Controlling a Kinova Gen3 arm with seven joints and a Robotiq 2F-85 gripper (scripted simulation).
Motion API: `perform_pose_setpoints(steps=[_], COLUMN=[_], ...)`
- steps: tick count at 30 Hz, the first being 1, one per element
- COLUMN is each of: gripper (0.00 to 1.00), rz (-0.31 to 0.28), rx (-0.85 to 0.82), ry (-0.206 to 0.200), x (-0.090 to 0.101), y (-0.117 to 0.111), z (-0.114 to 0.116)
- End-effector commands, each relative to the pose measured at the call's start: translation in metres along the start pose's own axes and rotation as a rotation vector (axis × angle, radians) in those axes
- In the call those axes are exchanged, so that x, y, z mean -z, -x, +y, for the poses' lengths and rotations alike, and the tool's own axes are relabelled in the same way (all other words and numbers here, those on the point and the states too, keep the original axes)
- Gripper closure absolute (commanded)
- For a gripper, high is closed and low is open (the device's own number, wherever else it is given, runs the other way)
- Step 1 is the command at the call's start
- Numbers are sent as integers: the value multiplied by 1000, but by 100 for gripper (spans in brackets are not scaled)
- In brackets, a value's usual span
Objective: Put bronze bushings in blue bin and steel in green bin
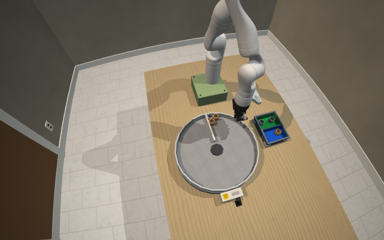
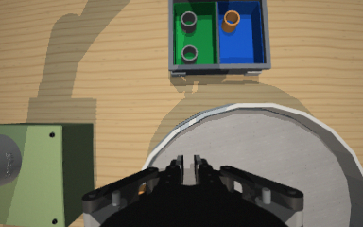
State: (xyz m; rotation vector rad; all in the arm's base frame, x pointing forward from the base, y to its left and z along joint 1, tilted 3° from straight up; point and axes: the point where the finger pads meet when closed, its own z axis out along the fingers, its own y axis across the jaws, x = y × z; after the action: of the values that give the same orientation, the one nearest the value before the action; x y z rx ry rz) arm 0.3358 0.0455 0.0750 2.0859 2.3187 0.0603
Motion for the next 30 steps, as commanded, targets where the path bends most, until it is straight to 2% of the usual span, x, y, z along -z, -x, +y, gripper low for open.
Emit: perform_pose_setpoints(steps=[1,4,10,15,27,30], gripper=[86,86,86,86,86,86], rz=[-1,-1,-1,-1,-1,-1], rx=[-29,-29,-29,-29,-29,-27], ry=[4,4,4,5,5,4], x=[2,1,1,-1,-1,-9], y=[29,59,60,111,111,111], z=[-7,-20,-20,-42,-42,-42])
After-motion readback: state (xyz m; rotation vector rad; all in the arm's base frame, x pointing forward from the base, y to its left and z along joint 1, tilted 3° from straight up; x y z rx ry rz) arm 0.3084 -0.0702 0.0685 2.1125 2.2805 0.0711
